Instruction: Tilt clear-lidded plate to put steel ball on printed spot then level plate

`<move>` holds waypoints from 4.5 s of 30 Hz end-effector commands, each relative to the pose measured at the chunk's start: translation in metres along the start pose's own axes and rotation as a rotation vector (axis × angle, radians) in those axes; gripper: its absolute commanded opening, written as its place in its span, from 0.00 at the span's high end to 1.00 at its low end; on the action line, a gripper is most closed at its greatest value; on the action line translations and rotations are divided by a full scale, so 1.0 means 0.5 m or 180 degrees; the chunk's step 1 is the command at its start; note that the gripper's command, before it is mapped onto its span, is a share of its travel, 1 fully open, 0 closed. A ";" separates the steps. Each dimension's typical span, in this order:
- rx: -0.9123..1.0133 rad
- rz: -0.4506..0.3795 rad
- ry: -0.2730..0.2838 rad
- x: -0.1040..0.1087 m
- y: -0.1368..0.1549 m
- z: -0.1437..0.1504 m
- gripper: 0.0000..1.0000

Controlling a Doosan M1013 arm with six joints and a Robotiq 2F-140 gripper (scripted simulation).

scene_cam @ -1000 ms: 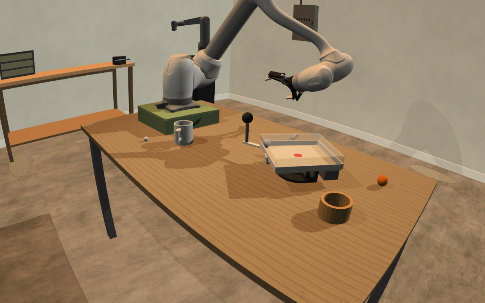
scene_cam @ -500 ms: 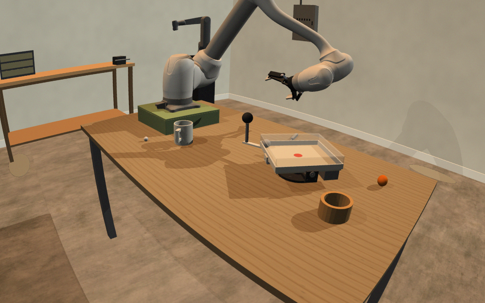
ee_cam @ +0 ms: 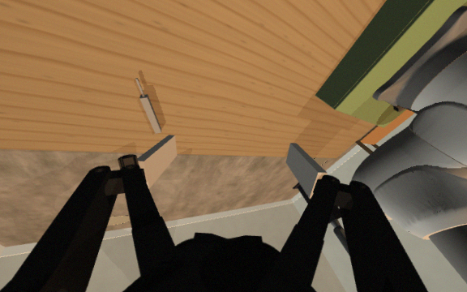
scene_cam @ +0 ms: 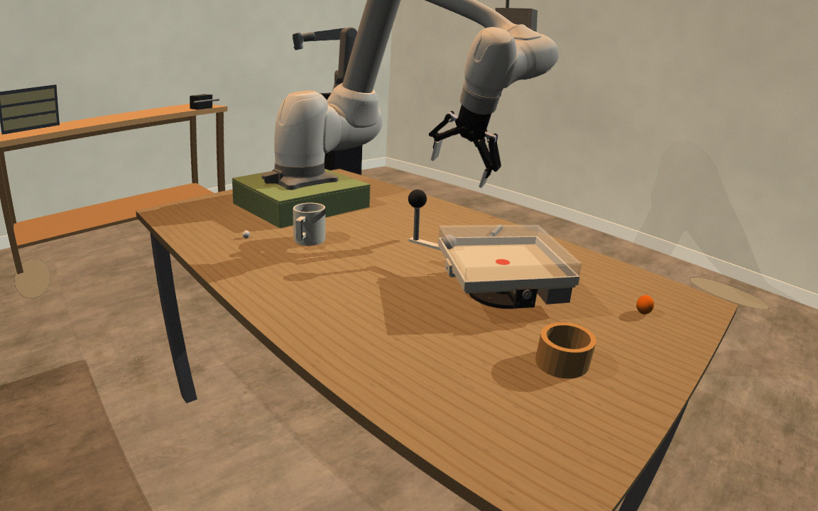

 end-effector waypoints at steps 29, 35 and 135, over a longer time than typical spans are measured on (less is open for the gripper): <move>-0.0338 0.1322 -0.1100 0.277 -0.385 0.120 0.64; -0.0338 0.1322 -0.1100 0.277 -0.385 0.120 0.64; -0.0337 0.1322 -0.1101 0.230 -0.408 0.103 0.64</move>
Point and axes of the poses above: the point where the finger pads meet when closed, its own x axis back along the fingers, its own z axis across the jaws, y = z × x, the point moved 10 cm from there along x, back along the fingers, and after that the axes turned 6 degrees about x, right-handed, at the moved point
